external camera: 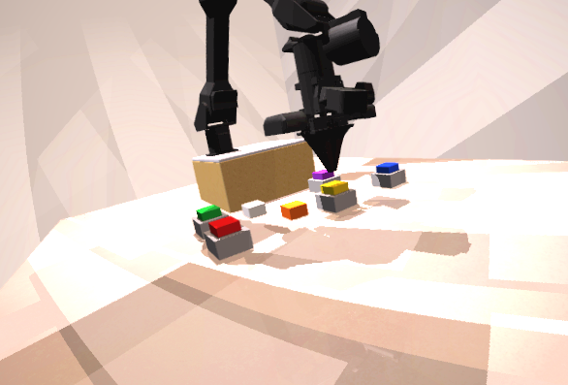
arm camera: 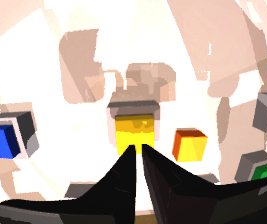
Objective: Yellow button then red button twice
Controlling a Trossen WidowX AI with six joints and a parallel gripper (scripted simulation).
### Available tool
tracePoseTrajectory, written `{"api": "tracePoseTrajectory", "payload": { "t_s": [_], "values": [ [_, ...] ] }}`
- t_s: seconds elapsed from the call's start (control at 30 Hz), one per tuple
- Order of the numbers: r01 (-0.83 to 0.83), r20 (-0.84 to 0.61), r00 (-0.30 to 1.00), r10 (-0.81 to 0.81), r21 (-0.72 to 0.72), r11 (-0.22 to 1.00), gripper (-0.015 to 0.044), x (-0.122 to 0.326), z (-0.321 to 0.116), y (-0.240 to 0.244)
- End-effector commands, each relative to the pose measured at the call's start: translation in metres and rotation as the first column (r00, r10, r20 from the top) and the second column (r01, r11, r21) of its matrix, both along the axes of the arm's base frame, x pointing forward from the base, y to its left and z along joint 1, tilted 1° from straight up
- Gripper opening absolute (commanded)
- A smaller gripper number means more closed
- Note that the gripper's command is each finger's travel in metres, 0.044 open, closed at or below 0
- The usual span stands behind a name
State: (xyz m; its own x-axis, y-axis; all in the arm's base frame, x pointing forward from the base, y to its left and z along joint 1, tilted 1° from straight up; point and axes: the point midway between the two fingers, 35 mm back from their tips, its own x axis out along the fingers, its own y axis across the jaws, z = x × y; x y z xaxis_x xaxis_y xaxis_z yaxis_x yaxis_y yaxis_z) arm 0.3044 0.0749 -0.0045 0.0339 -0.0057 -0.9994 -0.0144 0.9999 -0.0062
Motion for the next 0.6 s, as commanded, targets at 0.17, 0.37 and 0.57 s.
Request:
{"api": "tracePoseTrajectory", "payload": {
  "t_s": [0.17, 0.37, 0.57],
  "values": [
    [-0.006, -0.002, 1.000, 0.006, 0.003, 1.000, 0.0020, -0.002, 0.068, 0.001],
    [-0.006, -0.002, 1.000, 0.006, 0.003, 1.000, 0.0020, -0.001, 0.068, -0.001],
    [-0.006, 0.000, 1.000, 0.006, -0.003, 1.000, 0.0020, 0.016, 0.069, -0.078]
  ]
}}
